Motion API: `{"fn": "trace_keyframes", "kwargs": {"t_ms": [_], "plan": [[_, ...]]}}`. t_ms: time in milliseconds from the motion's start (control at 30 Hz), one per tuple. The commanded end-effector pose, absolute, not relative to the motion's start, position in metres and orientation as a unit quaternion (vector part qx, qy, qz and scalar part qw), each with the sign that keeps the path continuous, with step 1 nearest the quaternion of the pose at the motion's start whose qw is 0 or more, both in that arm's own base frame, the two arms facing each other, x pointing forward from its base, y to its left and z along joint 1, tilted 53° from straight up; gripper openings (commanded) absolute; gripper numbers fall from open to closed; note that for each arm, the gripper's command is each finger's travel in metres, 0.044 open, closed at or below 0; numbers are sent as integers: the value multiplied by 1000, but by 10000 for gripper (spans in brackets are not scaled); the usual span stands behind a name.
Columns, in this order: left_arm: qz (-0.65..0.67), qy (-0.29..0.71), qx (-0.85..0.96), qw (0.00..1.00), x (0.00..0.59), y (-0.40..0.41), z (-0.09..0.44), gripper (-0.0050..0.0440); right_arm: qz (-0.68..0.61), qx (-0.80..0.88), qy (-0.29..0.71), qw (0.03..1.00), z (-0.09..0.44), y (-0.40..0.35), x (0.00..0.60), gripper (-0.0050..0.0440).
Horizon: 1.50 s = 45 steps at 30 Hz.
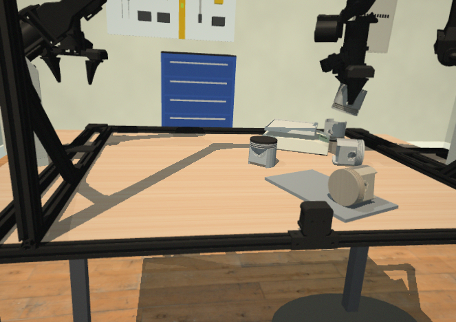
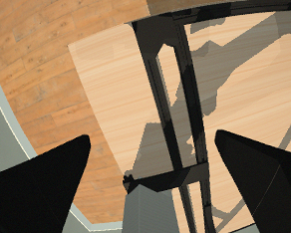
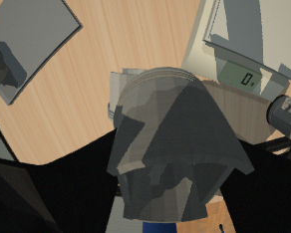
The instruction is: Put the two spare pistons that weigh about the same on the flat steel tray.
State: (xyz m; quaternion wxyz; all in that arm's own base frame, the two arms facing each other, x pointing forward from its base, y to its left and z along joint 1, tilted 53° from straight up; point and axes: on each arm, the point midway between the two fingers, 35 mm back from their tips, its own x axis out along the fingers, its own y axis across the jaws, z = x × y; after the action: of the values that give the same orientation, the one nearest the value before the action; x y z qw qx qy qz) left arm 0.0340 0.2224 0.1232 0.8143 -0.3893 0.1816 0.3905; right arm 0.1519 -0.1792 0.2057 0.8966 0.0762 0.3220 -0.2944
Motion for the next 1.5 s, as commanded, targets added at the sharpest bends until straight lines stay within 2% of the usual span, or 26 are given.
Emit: {"fn": "trace_keyframes", "kwargs": {"t_ms": [0, 333, 1467], "plan": [[390, 181, -389, 815, 34, 222, 123, 440, -289, 34, 322, 901, 219, -172, 162, 158], [390, 181, -389, 815, 34, 222, 123, 440, -249, -72, 351, 900, 237, -150, 197, 158], [390, 181, -389, 815, 34, 222, 123, 440, -249, -72, 351, 900, 299, -76, 312, 158]]}}
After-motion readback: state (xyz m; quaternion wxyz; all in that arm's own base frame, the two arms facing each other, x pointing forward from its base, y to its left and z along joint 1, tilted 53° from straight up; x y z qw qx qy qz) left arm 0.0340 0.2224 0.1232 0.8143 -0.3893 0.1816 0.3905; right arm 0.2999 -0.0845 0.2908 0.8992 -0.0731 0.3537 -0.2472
